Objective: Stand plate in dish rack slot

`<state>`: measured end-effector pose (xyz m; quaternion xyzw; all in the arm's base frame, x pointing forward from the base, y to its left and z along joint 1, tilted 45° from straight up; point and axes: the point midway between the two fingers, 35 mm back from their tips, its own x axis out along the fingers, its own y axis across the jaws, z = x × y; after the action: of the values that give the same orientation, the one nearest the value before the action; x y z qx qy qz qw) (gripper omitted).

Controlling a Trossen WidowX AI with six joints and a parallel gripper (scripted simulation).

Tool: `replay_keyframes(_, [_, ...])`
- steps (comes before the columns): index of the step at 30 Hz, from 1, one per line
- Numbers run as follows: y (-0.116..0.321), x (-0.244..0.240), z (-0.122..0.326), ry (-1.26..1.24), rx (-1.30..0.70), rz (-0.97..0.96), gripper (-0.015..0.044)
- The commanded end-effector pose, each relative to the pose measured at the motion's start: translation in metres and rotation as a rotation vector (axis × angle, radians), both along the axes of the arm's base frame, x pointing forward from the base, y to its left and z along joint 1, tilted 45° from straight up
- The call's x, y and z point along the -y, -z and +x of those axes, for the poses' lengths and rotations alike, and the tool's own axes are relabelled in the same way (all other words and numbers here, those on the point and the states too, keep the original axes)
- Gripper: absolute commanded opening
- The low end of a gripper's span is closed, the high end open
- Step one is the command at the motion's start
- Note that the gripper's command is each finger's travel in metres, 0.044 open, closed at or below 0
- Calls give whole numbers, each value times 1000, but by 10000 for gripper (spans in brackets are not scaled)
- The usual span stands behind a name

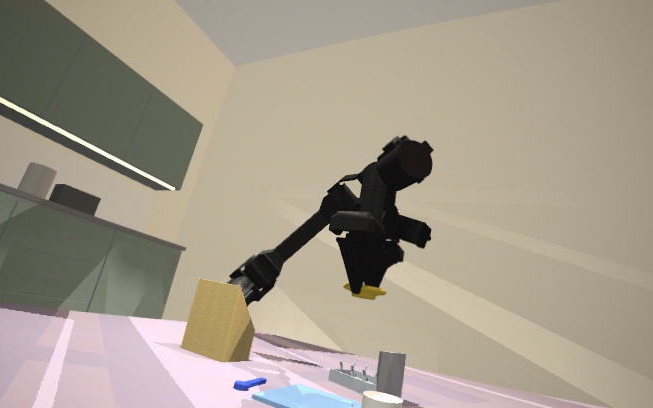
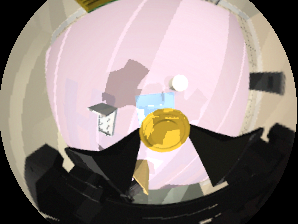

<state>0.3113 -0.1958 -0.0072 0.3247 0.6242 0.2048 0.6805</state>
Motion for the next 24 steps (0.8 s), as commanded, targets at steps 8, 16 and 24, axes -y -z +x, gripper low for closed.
replay_keyframes(8, [-20,9,-3,34,-33,5,0])
replay_keyframes(16, [-50,-13,-8,228,-222,32,0])
replay_keyframes(24, [-80,-39,-15,428,-409,74,0])
